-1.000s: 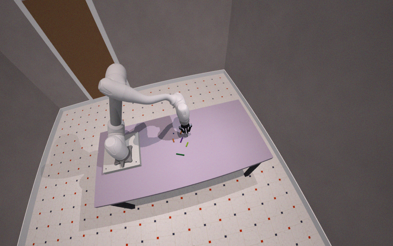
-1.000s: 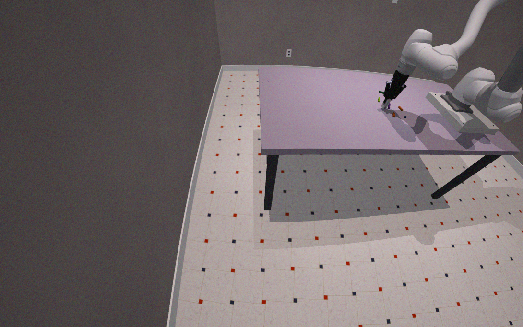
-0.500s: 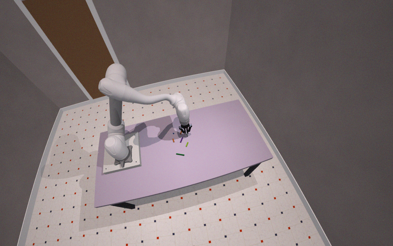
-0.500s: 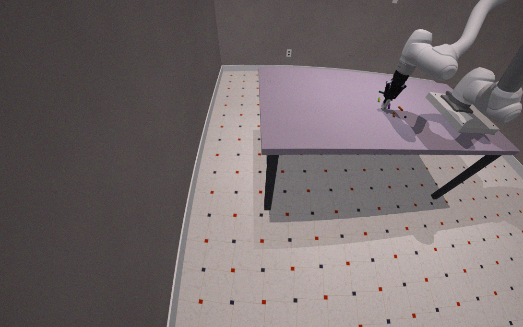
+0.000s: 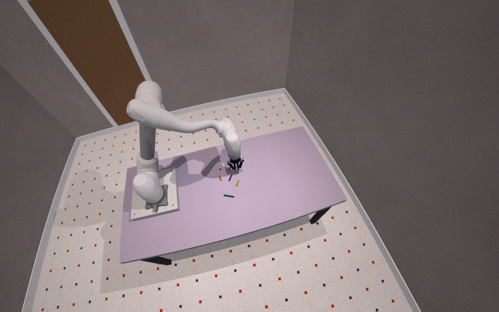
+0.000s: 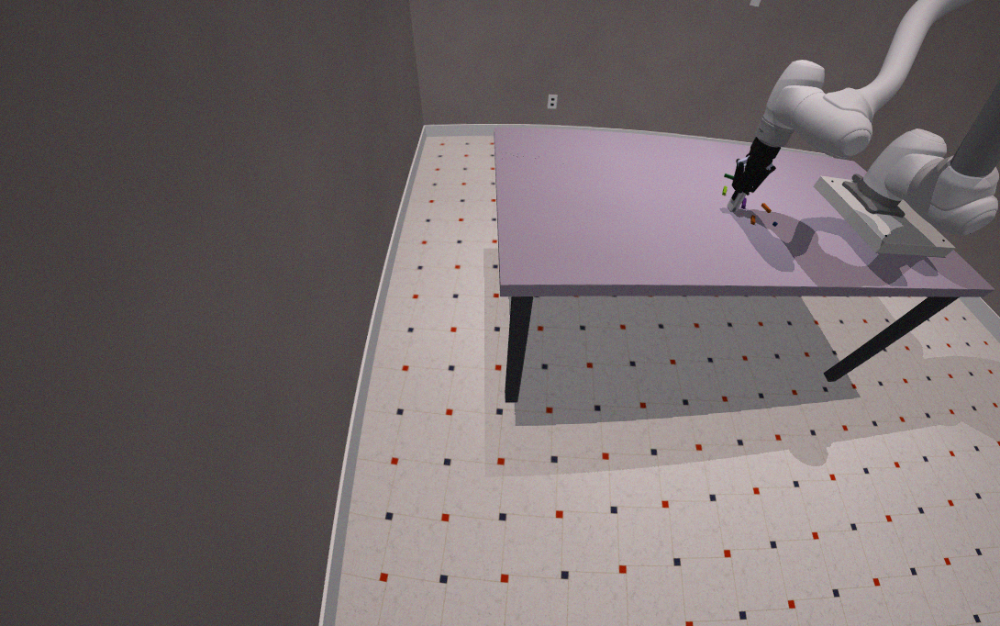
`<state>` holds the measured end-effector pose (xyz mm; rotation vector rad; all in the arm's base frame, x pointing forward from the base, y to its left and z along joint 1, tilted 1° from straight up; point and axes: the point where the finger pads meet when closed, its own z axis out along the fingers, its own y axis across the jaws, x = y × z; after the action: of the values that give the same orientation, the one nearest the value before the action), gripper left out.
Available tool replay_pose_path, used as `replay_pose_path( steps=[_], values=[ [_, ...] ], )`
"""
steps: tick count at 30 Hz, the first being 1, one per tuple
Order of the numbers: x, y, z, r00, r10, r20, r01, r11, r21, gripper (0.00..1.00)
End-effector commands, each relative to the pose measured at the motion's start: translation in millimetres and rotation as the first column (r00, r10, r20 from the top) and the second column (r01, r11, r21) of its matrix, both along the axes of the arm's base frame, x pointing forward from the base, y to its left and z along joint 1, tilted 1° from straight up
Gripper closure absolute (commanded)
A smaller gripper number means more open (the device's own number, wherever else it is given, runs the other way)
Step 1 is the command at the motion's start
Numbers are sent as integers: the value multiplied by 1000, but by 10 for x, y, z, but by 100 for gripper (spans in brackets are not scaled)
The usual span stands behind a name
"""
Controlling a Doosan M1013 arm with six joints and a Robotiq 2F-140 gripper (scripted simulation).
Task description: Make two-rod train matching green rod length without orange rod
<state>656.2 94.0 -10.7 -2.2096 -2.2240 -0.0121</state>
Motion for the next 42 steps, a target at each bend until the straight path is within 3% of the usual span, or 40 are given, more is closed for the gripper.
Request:
replay_pose_path(
  steps=[1, 42],
  values=[
    [0, 1, -15, 1000, 0, 0, 0, 1000, 0, 97],
    [0, 1, -17, 1000, 0, 0, 0, 1000, 0, 95]
  ],
)
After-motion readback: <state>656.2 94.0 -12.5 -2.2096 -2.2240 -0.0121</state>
